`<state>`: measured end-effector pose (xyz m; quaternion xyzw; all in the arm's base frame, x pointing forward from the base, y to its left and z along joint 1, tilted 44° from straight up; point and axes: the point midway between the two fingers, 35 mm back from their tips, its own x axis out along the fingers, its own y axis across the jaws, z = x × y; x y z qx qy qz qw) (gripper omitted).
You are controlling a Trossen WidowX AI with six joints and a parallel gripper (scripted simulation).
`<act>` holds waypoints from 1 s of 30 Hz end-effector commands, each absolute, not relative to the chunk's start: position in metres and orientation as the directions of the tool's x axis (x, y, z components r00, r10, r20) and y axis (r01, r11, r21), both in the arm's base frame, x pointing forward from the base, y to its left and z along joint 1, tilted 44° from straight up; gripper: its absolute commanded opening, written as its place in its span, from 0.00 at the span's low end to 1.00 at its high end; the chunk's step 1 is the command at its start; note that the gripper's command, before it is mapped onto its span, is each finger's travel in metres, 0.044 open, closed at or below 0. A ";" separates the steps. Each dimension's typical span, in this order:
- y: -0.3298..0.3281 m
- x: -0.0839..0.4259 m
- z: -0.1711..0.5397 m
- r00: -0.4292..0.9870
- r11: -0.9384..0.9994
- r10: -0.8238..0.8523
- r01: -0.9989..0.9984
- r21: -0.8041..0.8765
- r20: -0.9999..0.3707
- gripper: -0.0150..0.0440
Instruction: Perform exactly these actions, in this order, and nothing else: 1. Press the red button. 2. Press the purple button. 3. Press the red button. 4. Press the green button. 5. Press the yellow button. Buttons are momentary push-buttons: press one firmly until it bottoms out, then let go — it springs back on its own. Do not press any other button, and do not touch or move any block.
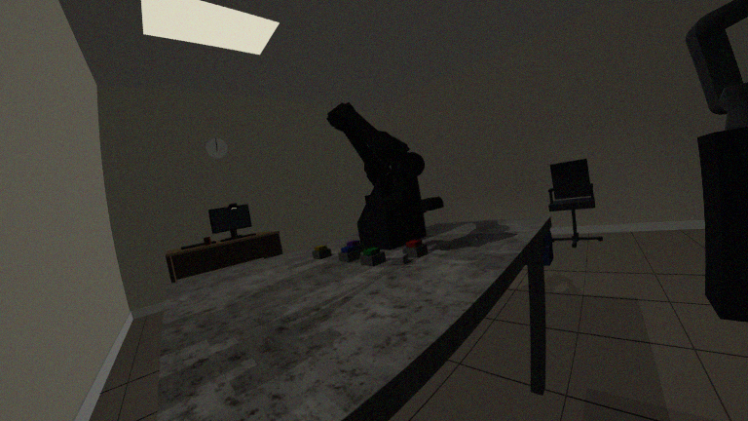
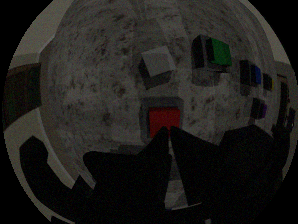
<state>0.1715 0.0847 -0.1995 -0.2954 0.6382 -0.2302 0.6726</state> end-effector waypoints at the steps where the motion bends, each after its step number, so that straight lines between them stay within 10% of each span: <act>1: 0.097 0.171 -0.189 0.083 0.725 -0.681 -0.064 -0.685 -0.728 0.29; 30: 0.072 0.265 -0.114 0.086 0.722 -0.684 -0.062 -0.689 -0.725 0.29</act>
